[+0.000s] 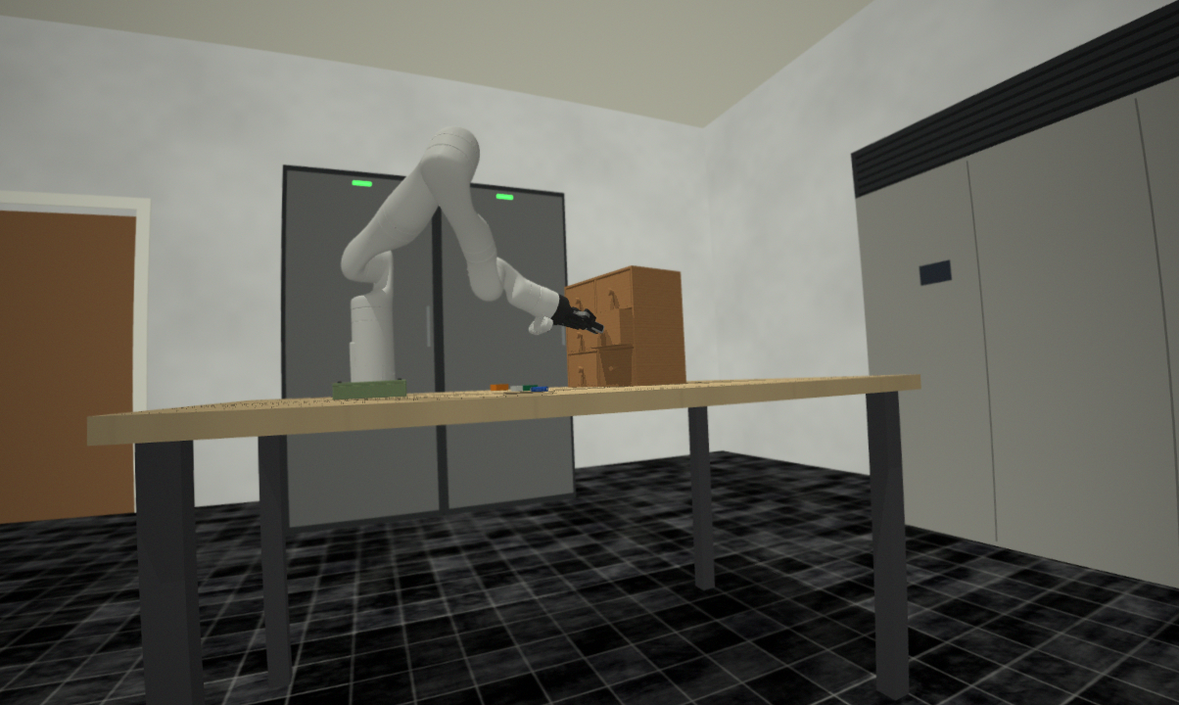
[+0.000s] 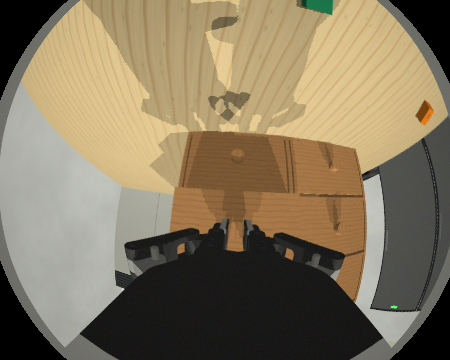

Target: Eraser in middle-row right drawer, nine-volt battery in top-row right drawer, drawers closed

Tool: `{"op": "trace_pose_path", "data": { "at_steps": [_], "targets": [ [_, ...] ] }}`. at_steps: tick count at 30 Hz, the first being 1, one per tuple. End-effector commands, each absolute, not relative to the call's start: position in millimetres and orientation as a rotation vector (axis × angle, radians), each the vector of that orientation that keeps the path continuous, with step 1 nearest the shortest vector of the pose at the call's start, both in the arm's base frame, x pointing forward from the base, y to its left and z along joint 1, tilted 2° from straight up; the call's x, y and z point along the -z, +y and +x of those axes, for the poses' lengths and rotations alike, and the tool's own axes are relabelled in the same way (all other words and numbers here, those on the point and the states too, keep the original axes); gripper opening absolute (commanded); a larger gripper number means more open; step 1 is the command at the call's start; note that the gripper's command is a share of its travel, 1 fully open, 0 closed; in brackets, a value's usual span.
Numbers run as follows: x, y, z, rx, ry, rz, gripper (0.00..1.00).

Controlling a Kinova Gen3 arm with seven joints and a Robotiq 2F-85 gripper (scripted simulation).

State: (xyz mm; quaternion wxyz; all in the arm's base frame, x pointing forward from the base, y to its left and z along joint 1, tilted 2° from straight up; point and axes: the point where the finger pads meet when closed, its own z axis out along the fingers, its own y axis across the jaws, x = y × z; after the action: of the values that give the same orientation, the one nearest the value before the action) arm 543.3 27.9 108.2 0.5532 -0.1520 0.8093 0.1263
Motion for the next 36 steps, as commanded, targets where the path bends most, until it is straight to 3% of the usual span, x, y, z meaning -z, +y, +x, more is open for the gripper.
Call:
{"op": "trace_pose_path", "data": {
  "at_steps": [1, 36],
  "targets": [
    [-109, 24, 539, -0.296, 1.913, -0.355, 0.13],
    [-109, 15, 517, -0.296, 1.913, -0.355, 0.13]
  ]
}}
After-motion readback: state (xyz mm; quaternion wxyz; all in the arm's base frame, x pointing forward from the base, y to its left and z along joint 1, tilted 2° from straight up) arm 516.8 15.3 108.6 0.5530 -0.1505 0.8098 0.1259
